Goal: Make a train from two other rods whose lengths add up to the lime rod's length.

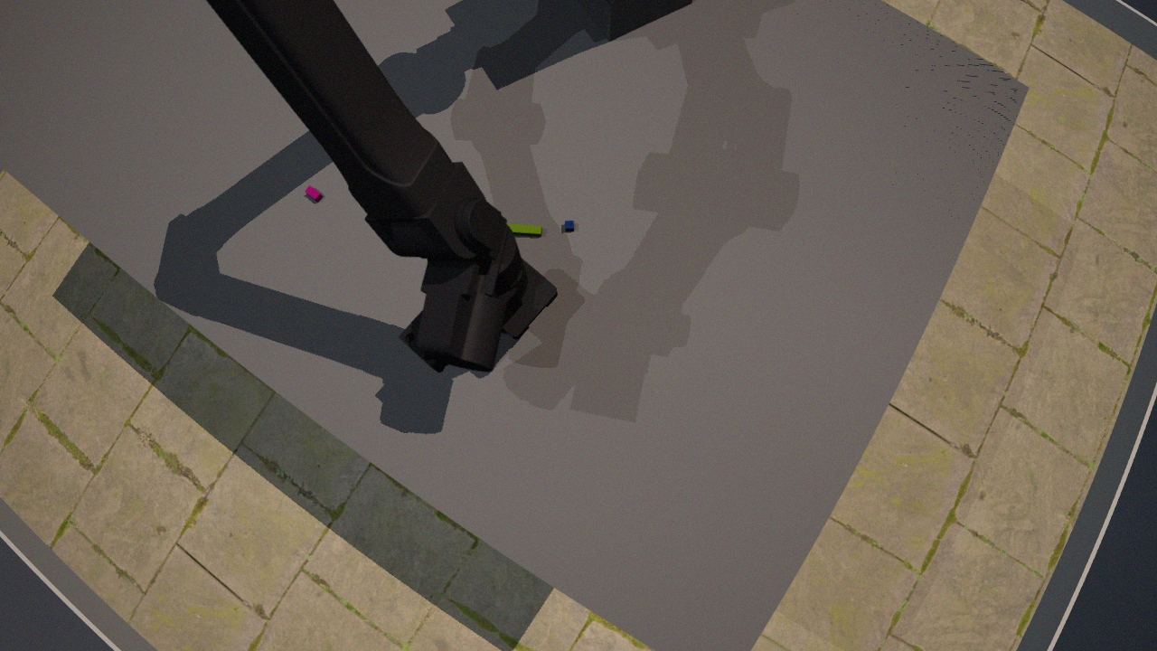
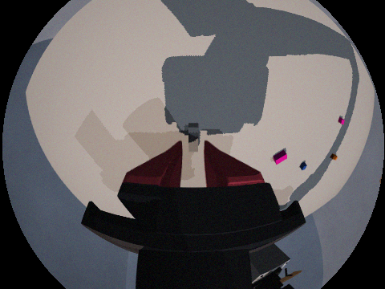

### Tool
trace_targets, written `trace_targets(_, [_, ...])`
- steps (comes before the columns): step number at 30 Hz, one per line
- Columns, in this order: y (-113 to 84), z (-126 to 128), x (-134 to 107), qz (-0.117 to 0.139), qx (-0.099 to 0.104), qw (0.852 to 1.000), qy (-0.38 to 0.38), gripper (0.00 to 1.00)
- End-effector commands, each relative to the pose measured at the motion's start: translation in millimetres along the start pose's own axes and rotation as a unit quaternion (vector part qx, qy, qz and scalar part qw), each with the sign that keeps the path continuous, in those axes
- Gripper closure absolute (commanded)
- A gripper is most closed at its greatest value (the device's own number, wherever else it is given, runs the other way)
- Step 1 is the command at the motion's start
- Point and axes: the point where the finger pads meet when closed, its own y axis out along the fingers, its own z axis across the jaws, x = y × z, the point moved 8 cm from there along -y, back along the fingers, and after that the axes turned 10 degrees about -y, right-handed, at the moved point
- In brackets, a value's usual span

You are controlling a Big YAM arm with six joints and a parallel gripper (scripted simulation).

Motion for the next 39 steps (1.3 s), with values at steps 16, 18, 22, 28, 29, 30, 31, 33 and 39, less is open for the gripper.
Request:
trace_targets(16, [-0.4,-1,7,-0.009,0.003,1.0,0.005,0.77])
trace_targets(18, [-0.6,-1,2,-0.007,0.003,1.0,0.003,0.77])
trace_targets(22, [-2.7,2,6,-0.009,0.004,1.0,0.004,0.77])
trace_targets(28, [-3.2,2,3,-0.01,0.005,1.0,0.004,0.77])
trace_targets(29, [-3.2,2,3,-0.01,0.005,1.0,0.004,0.77])
trace_targets(30, [-3.2,2,3,-0.01,0.005,1.0,0.004,0.77])
trace_targets(31, [-3.2,2,3,-0.01,0.005,1.0,0.004,0.77])
trace_targets(33, [-3.2,2,3,-0.01,0.005,1.0,0.004,0.77])
trace_targets(39, [-3.2,2,3,-0.01,0.005,1.0,0.004,0.77])
